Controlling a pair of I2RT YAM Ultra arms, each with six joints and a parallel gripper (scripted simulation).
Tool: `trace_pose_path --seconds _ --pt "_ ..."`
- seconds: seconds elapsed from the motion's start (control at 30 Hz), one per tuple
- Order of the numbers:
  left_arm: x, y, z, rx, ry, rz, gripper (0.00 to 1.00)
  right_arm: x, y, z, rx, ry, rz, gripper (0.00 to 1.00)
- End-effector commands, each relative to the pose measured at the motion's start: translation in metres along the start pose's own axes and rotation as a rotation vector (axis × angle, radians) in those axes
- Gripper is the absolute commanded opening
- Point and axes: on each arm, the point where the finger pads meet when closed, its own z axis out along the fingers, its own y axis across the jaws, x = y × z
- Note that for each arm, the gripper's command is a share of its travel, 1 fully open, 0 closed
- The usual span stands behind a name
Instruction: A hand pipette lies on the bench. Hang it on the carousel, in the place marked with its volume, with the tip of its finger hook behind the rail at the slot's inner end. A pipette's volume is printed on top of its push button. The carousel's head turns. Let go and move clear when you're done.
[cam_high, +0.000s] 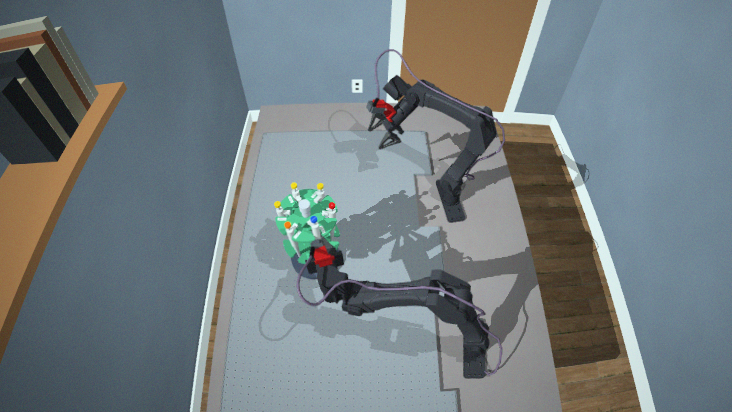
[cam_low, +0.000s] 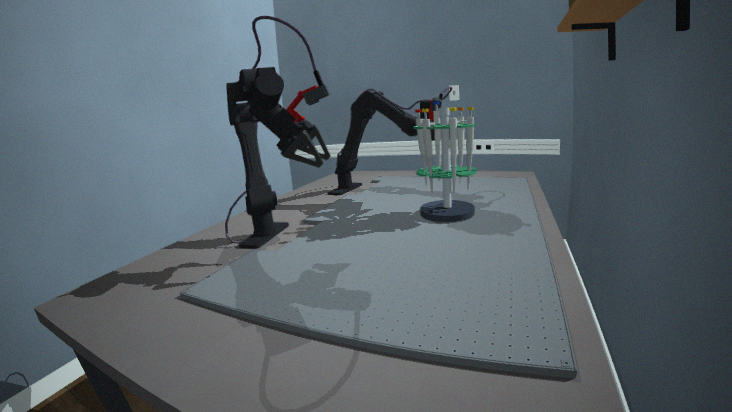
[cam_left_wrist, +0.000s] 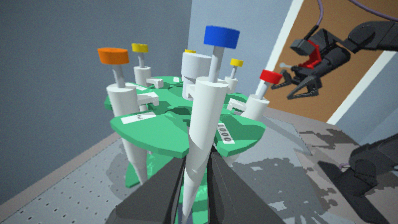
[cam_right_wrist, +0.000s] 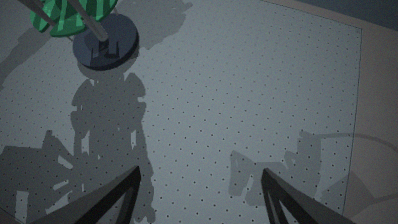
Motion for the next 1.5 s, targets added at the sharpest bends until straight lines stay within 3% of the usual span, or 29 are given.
trace_pose_path --seconds 0.0,0.03,0.07,0.2,0.3,0.33,1.47 --pt "-0.040 -0.011 0.004 0.034 -0.052 0.090 0.12 -0.011 -0.004 -0.006 0.015 -0.037 -0.022 1.00" --pt "-0.040 -0.011 0.004 0.034 -0.052 0.090 0.12 -0.011 -0.004 -0.006 0.015 -0.037 -0.022 1.00" --pt "-0.017 0.003 0.000 0.051 -0.020 0.037 0.12 -0.011 -0.004 -0.006 0.015 -0.037 -0.022 1.00" --pt "-0.017 0.002 -0.001 0.198 -0.018 0.041 0.12 -0.011 -0.004 -0.006 0.015 -0.037 -0.022 1.00" --pt "-0.017 0.000 0.002 0.205 -0.018 0.045 0.12 -0.011 -0.004 -0.006 0.015 -0.037 -0.022 1.00" --pt "-0.033 -0.011 0.004 0.219 -0.031 0.075 0.12 -0.011 -0.004 -0.006 0.015 -0.037 -0.022 1.00" --pt "-0.038 -0.012 0.004 0.219 -0.042 0.100 0.12 -0.011 -0.004 -0.006 0.015 -0.037 -0.022 1.00"
